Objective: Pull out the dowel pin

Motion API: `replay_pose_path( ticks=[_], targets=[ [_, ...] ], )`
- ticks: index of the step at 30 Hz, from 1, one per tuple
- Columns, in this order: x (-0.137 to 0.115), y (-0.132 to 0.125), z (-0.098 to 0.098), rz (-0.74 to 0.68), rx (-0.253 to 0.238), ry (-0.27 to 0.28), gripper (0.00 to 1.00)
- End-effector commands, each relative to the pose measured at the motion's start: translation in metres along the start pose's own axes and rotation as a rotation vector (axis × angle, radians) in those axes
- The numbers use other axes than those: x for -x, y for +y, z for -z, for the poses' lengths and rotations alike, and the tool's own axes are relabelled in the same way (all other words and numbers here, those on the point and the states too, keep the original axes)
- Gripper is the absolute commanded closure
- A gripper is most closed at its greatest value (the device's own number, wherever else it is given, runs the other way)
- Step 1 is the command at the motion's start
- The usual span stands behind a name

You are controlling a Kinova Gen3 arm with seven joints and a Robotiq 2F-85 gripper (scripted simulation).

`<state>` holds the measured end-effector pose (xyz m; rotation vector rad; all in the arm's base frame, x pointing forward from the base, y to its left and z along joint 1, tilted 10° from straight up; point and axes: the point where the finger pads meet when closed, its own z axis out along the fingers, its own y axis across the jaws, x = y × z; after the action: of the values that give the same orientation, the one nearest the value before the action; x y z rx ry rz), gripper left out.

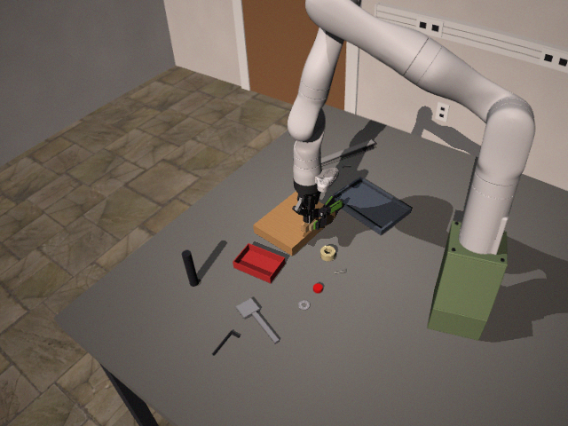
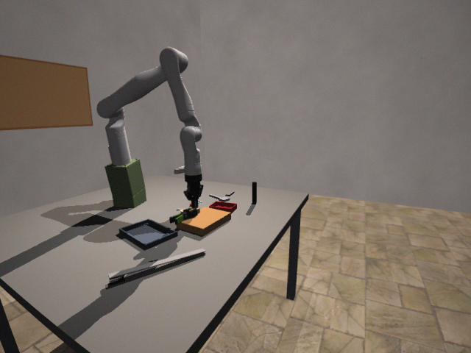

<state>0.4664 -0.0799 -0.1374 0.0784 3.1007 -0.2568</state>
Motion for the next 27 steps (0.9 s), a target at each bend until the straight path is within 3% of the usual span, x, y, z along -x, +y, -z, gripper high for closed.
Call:
replay_pose_path(
  ticks=[1,27],
  targets=[
    [0.0012,0.0001,0.0011,0.009,0.000,-0.003,0.90],
    [0.0012,0.0001,0.0011,0.076,0.000,-0.003,0.90]
  ],
)
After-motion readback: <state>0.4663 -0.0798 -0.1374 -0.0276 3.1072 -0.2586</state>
